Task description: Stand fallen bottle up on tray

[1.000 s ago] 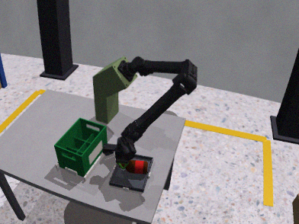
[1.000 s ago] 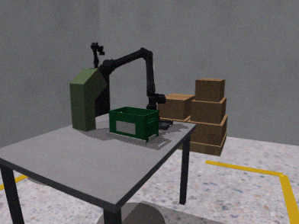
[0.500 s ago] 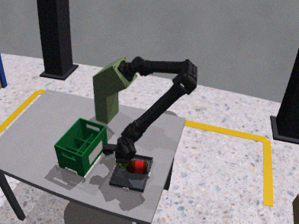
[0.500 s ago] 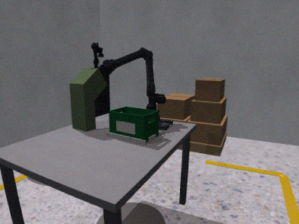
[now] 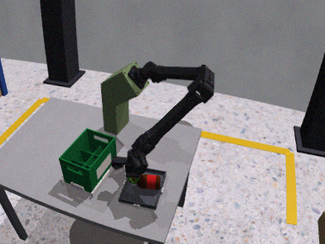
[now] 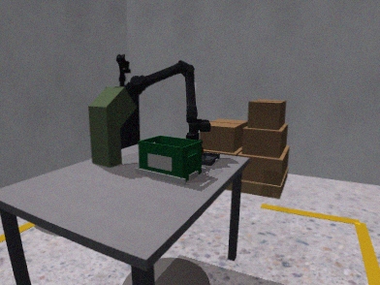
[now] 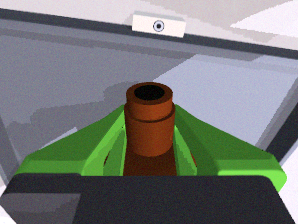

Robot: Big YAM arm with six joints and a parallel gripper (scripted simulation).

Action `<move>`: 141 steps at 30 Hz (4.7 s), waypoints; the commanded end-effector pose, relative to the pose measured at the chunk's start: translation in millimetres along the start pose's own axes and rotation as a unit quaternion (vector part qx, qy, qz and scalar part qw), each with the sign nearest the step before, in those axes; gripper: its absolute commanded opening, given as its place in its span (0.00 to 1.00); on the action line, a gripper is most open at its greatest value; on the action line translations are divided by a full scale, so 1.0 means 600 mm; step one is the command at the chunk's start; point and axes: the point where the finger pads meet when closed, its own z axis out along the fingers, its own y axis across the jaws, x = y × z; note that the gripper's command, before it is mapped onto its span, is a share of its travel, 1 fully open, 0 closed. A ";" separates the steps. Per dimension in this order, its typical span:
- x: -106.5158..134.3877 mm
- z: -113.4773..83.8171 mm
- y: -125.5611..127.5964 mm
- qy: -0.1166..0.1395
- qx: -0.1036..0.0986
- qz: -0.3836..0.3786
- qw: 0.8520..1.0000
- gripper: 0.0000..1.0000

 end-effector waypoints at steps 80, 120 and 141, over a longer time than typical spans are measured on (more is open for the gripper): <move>-0.002 -0.104 0.010 -0.001 -0.009 -0.001 1.000 0.00; 0.000 -0.217 0.013 0.000 -0.012 -0.004 1.000 0.00; -0.001 -0.258 0.010 -0.001 -0.011 -0.003 1.000 0.00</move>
